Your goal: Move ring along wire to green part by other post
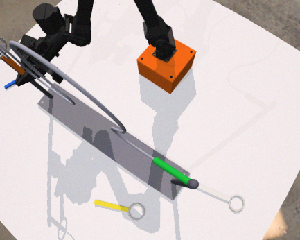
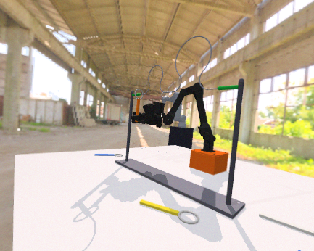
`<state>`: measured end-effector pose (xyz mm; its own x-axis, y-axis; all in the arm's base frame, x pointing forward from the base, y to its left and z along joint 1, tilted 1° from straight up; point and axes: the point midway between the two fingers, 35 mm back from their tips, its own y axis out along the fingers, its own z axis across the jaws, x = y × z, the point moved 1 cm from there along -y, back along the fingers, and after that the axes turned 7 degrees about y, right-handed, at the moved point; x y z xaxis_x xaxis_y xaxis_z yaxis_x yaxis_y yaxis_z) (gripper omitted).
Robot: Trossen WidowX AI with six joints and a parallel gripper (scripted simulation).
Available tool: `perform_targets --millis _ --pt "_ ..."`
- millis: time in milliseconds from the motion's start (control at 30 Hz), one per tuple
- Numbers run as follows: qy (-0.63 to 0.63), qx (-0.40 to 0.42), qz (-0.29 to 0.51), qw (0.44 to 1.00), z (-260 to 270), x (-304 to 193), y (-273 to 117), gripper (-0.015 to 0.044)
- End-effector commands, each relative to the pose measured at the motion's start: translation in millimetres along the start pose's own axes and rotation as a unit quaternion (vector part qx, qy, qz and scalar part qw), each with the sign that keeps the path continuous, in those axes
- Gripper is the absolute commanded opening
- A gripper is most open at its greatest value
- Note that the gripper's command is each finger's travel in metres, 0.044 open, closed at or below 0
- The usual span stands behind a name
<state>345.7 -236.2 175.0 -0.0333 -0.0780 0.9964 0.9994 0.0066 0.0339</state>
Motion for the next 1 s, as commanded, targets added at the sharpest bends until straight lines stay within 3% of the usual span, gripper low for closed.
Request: perform_targets --millis 0,967 --pt "0.003 -0.001 0.002 1.000 6 -3 0 -0.0150" --pt "0.056 -0.002 0.002 0.998 48 -7 0 -0.0150"
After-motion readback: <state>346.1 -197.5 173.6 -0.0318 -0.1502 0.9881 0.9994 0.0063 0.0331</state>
